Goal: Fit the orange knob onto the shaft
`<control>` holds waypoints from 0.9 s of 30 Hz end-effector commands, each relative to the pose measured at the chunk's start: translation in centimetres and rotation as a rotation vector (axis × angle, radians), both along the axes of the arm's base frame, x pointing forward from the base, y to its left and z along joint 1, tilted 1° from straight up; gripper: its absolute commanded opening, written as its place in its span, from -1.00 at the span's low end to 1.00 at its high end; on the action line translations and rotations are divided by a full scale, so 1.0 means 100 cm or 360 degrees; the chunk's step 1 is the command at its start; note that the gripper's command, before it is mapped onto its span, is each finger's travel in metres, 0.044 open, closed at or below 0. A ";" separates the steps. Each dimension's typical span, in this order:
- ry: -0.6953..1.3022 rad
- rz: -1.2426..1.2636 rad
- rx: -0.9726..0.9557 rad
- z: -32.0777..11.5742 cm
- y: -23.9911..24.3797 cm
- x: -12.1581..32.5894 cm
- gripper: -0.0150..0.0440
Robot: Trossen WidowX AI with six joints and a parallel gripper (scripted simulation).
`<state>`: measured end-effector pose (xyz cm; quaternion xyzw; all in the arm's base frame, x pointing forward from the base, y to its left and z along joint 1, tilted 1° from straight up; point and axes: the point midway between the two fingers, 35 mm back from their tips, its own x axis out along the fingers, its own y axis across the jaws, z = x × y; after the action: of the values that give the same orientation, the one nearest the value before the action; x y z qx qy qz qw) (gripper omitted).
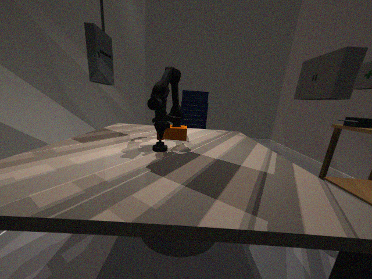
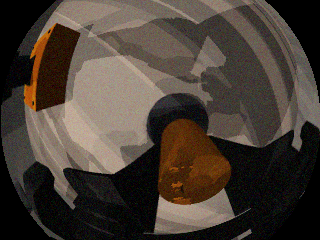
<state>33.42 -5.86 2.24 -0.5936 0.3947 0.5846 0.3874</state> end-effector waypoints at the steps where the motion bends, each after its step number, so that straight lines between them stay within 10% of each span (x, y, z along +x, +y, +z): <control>1: -0.0010 0.0017 -0.0004 0.002 -0.001 0.004 -0.49; 27: -0.0003 0.0351 -0.0006 0.001 0.000 -0.001 -0.49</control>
<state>33.29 -5.83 2.31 -0.6287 0.3359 0.6199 0.3280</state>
